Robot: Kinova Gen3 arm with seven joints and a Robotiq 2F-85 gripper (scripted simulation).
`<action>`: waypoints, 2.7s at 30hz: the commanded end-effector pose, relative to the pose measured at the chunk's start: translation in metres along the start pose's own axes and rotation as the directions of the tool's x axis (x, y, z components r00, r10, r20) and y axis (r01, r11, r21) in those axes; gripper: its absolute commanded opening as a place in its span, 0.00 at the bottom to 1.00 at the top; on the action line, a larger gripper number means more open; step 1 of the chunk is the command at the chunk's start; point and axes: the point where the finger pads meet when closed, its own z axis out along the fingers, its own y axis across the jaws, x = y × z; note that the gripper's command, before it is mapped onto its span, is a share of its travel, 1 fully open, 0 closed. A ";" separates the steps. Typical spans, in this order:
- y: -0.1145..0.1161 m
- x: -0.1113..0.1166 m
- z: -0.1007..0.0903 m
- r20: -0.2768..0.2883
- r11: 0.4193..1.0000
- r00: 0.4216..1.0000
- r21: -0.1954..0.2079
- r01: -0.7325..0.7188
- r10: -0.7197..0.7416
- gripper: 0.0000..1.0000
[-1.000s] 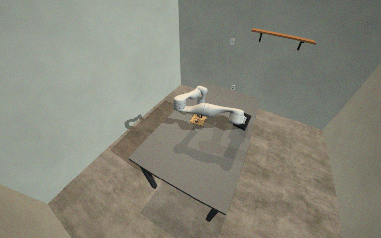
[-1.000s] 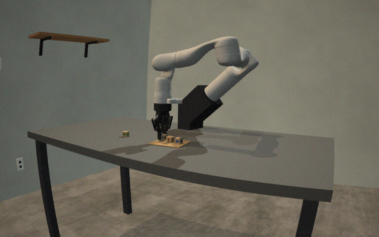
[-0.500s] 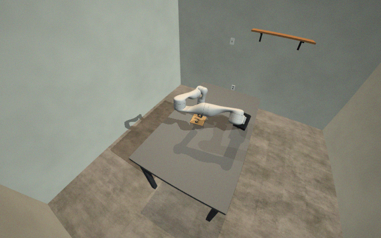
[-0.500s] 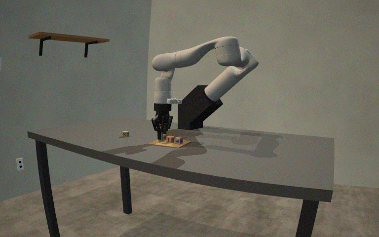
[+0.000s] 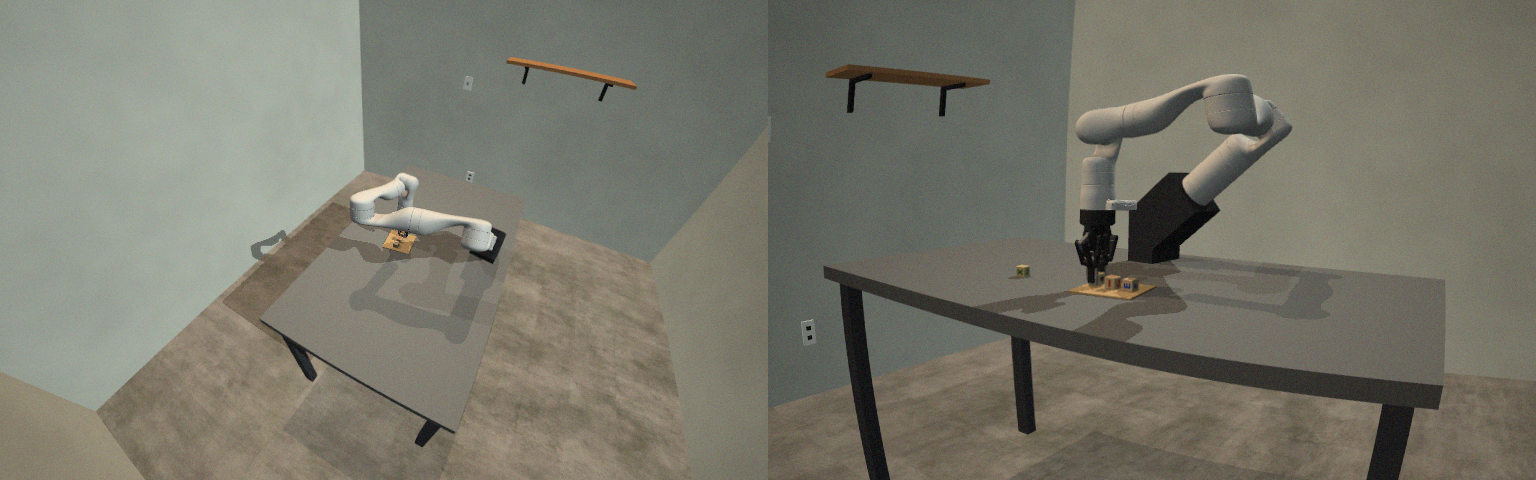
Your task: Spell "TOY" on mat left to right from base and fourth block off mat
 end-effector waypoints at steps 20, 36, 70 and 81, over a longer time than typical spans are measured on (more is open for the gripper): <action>0.000 0.000 0.003 0.001 1.000 1.000 -0.001 0.000 0.000 0.21; 0.000 0.000 0.003 0.001 1.000 1.000 -0.001 0.000 0.000 0.21; 0.000 0.000 0.003 0.001 1.000 1.000 -0.001 0.000 0.000 0.41; 0.000 0.000 -0.001 0.001 1.000 1.000 -0.001 0.000 0.000 0.41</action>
